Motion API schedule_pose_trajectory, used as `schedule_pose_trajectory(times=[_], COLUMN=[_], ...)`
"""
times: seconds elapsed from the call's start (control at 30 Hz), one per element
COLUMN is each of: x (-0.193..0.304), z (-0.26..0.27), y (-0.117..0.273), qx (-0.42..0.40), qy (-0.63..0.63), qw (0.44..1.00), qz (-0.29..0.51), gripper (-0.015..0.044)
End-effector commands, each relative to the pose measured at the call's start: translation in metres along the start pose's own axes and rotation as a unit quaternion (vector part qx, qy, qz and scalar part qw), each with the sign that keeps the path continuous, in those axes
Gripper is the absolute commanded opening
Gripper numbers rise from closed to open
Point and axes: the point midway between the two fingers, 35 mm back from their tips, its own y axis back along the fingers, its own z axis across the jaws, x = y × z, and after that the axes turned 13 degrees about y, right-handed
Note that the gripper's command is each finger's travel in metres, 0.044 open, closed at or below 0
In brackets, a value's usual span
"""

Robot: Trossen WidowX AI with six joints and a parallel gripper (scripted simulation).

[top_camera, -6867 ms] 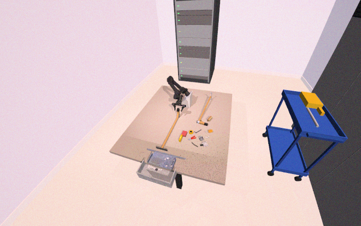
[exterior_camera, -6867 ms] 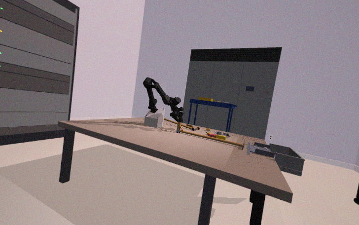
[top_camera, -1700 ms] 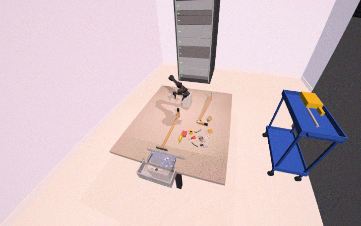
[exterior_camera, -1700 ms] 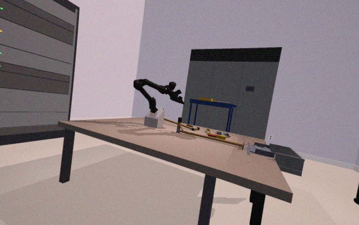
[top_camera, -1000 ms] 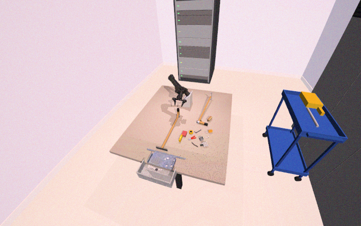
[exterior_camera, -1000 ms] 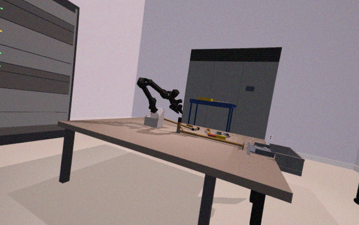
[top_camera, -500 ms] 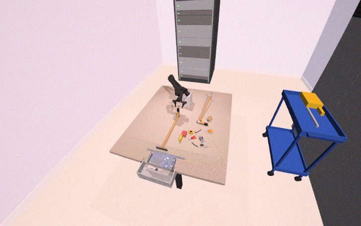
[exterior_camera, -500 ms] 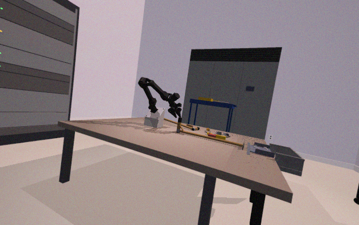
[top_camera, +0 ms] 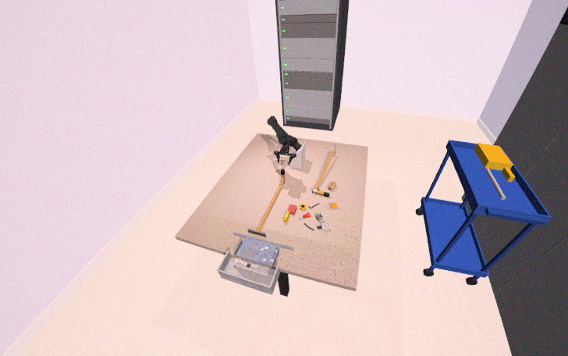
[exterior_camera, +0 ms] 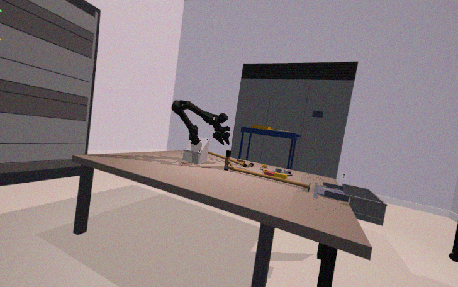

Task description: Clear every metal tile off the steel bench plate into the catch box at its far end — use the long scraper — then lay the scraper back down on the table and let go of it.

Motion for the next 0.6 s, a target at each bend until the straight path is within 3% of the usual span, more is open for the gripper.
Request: schedule_pose_trajectory(times=[0.0, 0.57], x=[0.003, 0.022], z=[0.000, 0.004], y=[-0.004, -0.033], qx=[0.002, 0.003], qy=[-0.002, -0.001], qw=[1.000, 1.000], qz=[0.000, 0.000], gripper=[0.0440, 0.0440])
